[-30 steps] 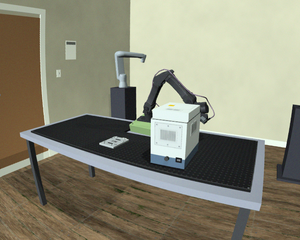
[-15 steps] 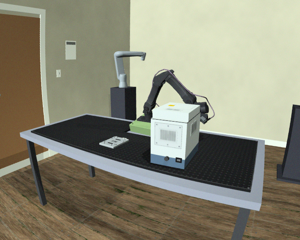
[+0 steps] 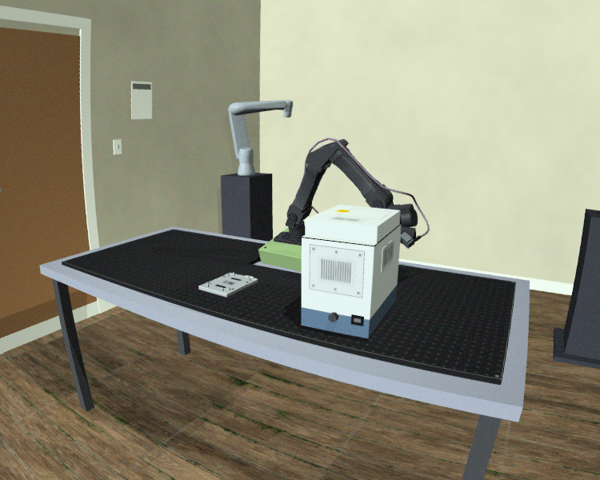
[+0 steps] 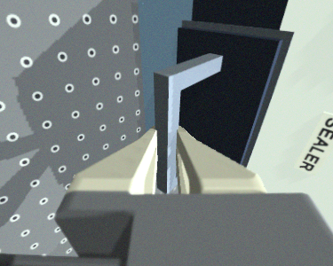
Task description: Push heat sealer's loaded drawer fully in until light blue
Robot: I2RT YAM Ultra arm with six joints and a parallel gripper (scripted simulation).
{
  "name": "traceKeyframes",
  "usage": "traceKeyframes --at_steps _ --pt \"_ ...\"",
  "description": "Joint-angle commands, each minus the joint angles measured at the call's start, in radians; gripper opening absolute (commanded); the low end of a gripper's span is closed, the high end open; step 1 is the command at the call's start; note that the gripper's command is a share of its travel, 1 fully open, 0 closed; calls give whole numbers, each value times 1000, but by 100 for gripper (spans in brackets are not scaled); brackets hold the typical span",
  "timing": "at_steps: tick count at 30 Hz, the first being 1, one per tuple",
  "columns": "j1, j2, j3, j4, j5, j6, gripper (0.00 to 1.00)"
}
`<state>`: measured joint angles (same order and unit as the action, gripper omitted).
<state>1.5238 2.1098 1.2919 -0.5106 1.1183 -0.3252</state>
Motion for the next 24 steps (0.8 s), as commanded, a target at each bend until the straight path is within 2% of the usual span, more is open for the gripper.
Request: traceKeyframes --at_steps 1,24 --pt "-3 -29 -16 24 5 -10 0" --pt "-80 -47 -9 122 -7 -140 0"
